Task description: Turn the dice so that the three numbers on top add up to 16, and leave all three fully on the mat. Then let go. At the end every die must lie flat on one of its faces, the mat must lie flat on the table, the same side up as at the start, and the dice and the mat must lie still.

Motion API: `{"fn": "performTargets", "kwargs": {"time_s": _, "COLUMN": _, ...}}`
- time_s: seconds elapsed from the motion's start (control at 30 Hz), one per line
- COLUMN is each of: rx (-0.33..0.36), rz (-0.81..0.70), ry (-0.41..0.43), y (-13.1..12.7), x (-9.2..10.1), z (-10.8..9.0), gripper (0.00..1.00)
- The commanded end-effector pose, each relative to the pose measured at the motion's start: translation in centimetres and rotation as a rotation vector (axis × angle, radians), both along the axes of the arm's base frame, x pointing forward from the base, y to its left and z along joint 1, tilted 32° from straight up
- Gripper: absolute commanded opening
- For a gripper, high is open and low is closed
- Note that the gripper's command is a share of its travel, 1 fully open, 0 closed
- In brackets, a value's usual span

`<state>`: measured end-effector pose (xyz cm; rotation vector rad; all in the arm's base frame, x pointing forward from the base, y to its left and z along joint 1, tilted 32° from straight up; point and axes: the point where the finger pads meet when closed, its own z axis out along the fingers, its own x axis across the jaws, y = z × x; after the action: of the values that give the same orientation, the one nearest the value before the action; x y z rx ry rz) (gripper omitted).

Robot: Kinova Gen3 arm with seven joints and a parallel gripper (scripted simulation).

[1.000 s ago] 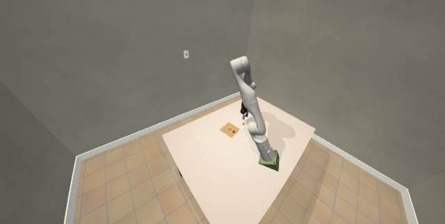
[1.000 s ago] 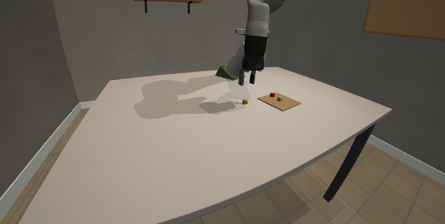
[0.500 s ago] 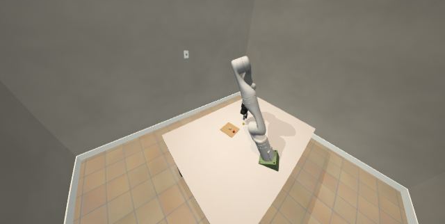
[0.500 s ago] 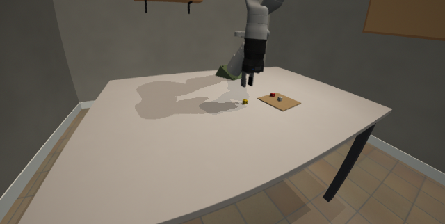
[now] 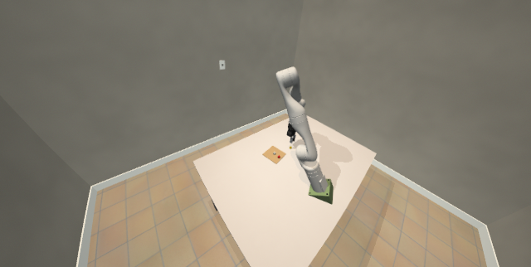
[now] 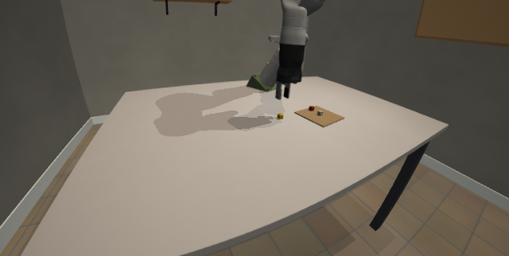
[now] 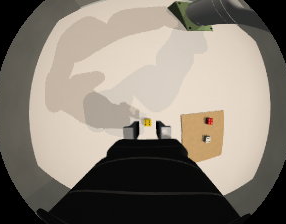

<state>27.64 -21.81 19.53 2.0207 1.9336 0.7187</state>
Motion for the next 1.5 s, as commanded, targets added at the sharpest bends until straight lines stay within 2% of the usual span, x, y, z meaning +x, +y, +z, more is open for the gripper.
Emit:
{"fn": "performTargets", "kwargs": {"time_s": 0.0, "rx": -0.001, "rz": -0.001, "ry": 0.0, "y": 0.0, "x": 0.0, "z": 0.0, "gripper": 0.64}}
{"fn": "performTargets", "kwargs": {"time_s": 0.77, "rx": -0.001, "rz": -0.001, "ry": -0.001, "y": 0.1, "x": 0.4, "z": -0.6, "gripper": 0.64}}
{"fn": "performTargets", "kwargs": {"time_s": 1.47, "rx": -0.001, "rz": -0.001, "ry": -0.001, "y": 0.5, "x": 1.8, "z": -3.0, "gripper": 0.64}}
